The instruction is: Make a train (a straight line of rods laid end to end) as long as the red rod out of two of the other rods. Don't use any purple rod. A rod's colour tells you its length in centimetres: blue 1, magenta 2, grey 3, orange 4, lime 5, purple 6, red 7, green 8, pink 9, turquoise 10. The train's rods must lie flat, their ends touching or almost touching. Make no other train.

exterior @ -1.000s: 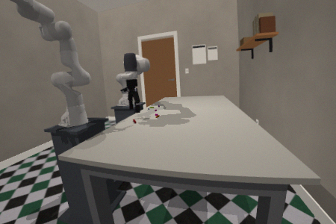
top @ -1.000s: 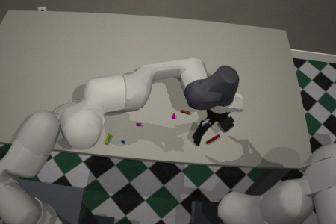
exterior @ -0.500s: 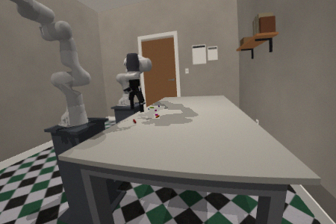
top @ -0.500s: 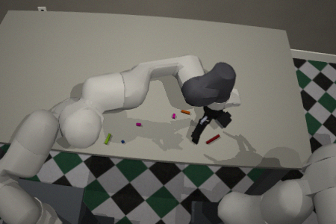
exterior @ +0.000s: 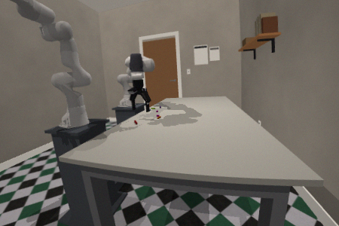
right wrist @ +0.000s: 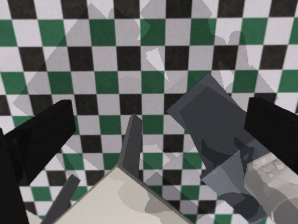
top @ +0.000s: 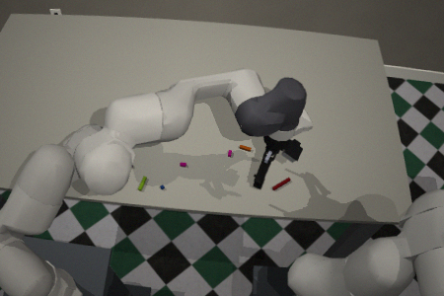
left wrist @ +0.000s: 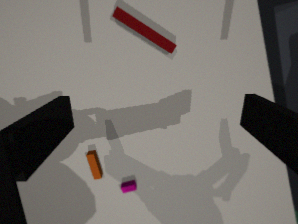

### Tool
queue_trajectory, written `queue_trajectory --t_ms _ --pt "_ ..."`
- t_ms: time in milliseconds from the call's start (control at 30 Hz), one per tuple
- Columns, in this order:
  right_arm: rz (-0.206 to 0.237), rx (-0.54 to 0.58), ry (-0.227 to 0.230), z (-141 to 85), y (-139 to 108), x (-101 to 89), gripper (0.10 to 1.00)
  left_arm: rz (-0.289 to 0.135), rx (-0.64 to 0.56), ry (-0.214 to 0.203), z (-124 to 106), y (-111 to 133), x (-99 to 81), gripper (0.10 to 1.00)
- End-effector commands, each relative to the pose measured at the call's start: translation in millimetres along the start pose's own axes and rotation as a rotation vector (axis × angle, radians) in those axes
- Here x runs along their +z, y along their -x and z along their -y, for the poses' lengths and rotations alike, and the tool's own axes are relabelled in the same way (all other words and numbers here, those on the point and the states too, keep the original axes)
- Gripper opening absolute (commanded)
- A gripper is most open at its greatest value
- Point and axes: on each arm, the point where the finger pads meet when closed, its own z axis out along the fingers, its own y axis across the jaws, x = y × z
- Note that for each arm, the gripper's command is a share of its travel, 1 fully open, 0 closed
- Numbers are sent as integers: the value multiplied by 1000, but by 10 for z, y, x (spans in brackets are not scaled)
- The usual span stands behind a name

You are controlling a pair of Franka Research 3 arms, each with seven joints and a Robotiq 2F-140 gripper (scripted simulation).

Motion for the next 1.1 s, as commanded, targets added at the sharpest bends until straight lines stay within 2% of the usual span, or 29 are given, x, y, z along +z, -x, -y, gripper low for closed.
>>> queue_trajectory --t_ms 0,100,133,600,667,700,1067 --pt "2 6 -1 -2 5 -5 1000 -11 -167 -10 19 22 -15 1000" --pt "2 6 -1 -2 5 -5 1000 -10 -184 -10 23 34 -16 1000" --pt "2 6 -1 -2 5 -5 1000 -10 -230 -10 33 69 -20 1000" --pt "2 6 -1 -2 5 -5 1000 -10 -473 -8 89 255 -38 1000" --pt "2 6 -1 -2 5 -5 1000 -10 -473 -8 89 255 -38 1000" --pt "2 6 -1 -2 5 -5 1000 -10 -521 -8 99 293 -42 1000" --pt "2 6 -1 -2 5 -5 1000 -10 -716 -7 143 448 -58 1000"
